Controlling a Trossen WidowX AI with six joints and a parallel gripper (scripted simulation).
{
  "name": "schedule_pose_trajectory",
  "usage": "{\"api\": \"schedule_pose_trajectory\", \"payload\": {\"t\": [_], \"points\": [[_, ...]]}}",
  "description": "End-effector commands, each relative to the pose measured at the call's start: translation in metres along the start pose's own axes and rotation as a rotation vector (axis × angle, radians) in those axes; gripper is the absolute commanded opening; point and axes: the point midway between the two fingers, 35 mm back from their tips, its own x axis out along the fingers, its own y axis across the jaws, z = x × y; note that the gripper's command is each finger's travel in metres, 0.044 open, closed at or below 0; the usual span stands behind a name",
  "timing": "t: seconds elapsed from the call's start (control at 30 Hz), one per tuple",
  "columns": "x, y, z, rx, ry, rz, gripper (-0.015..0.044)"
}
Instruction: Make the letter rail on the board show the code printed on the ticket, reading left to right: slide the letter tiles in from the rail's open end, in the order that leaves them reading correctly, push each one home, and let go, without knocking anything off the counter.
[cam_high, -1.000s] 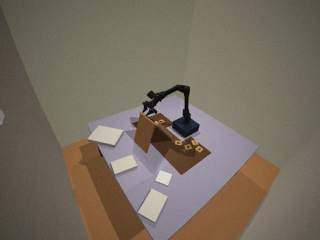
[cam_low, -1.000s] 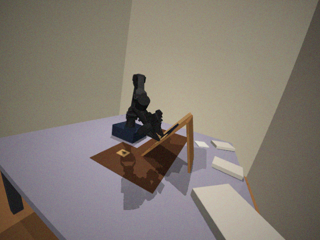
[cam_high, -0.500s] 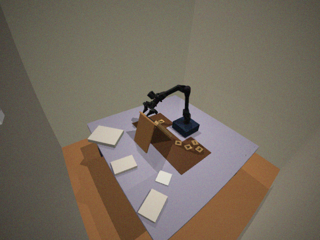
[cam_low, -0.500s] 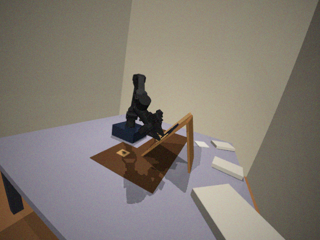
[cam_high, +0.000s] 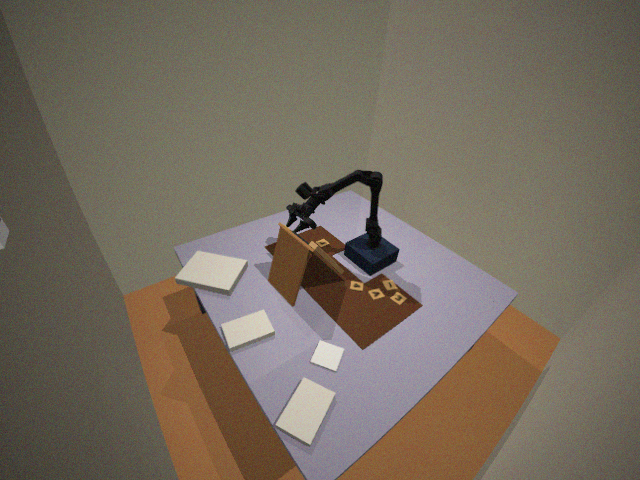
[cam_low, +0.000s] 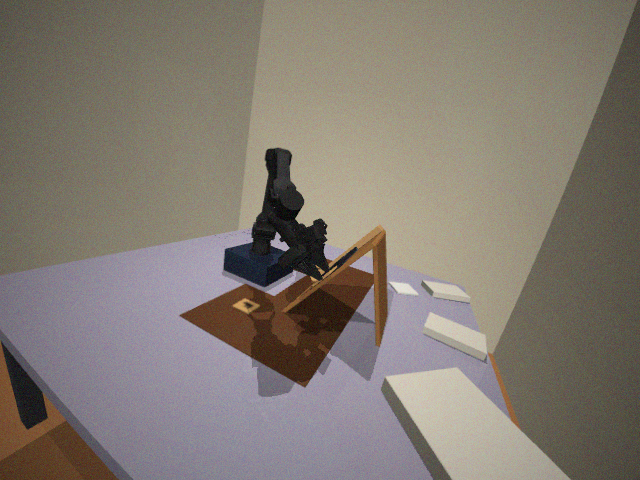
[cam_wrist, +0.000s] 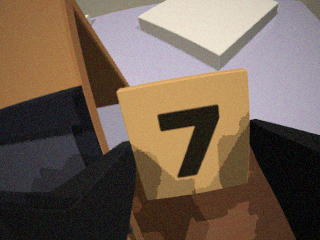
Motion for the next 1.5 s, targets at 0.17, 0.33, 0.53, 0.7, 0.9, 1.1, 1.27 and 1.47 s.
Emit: {"api": "schedule_pose_trajectory", "payload": {"t": [0.17, 0.33, 0.53, 0.7, 0.9, 1.1, 1.27, 1.47], "points": [[-0.001, 0.005, 0.000, 0.002, 0.000, -0.004, 0.0000], [0.000, 0.007, 0.000, 0.002, 0.000, -0.003, 0.0000], [0.000, 0.010, 0.000, 0.002, 0.000, -0.003, 0.0000], [0.000, 0.013, 0.000, 0.002, 0.000, -0.003, 0.0000], [0.000, 0.016, 0.000, 0.003, 0.000, -0.003, 0.0000], [0.000, 0.019, 0.000, 0.003, 0.000, -0.003, 0.0000], [0.000, 0.021, 0.000, 0.003, 0.000, -0.003, 0.0000], [0.000, 0.024, 0.000, 0.003, 0.000, -0.003, 0.0000]]}}
